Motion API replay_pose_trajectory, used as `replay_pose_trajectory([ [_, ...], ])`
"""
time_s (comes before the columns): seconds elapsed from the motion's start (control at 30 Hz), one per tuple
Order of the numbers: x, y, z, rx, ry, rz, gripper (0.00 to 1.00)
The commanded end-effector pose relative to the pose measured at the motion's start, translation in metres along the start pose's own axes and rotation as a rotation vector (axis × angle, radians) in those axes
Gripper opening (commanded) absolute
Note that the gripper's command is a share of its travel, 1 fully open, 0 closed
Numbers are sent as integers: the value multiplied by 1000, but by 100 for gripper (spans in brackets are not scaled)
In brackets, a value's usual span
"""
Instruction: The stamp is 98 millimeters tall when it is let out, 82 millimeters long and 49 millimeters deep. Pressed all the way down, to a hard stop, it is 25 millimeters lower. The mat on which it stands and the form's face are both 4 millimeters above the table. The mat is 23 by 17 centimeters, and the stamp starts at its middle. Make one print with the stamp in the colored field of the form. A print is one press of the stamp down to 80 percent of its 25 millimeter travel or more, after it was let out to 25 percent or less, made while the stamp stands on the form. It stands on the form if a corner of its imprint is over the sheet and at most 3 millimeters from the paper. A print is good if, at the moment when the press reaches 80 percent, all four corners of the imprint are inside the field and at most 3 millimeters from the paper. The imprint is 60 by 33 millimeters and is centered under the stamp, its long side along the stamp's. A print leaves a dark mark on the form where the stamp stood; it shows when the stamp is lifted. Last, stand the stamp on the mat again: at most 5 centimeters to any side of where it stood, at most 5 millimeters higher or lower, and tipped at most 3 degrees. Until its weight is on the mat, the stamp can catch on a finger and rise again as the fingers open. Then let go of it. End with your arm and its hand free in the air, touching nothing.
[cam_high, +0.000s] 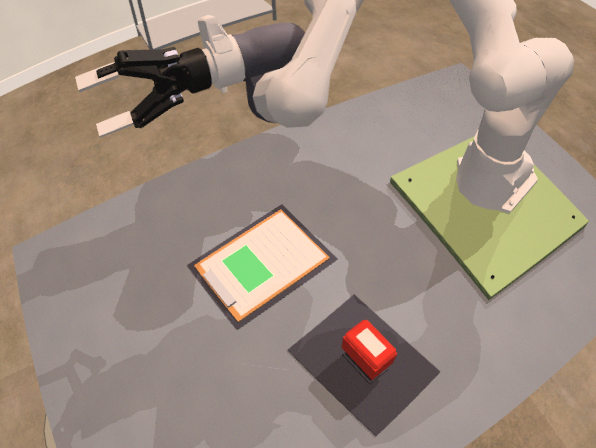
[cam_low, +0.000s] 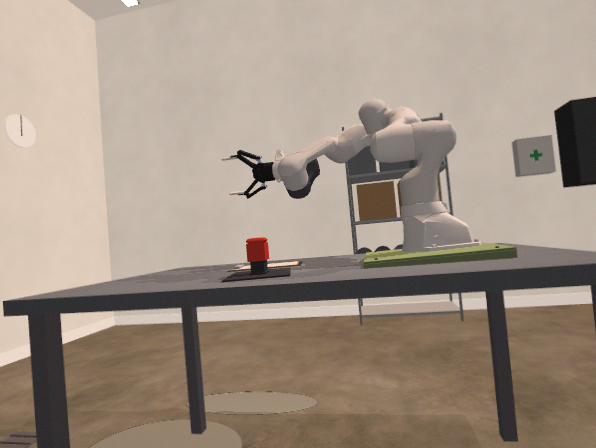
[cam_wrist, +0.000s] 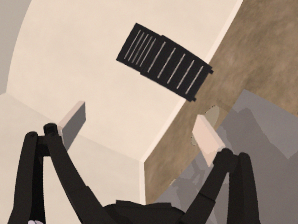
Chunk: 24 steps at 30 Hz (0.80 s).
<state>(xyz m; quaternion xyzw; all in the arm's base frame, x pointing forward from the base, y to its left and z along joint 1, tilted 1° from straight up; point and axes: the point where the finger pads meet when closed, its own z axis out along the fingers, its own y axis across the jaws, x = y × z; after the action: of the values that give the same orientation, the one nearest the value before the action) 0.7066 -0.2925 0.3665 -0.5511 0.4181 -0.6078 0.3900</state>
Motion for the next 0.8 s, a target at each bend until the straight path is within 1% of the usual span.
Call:
replay_pose_trajectory([
  [0.0,0,0,0,0,0,0,100],
  [0.6,-2,-1,1,0,-4,-3,100],
  [0.67,-13,-3,4,-3,-32,-22,100],
  [0.7,-25,-6,8,-5,-60,-42,100],
  [0.73,-40,-9,12,-8,-99,-69,100],
  [0.77,-61,-14,17,-10,-149,-106,100],
])
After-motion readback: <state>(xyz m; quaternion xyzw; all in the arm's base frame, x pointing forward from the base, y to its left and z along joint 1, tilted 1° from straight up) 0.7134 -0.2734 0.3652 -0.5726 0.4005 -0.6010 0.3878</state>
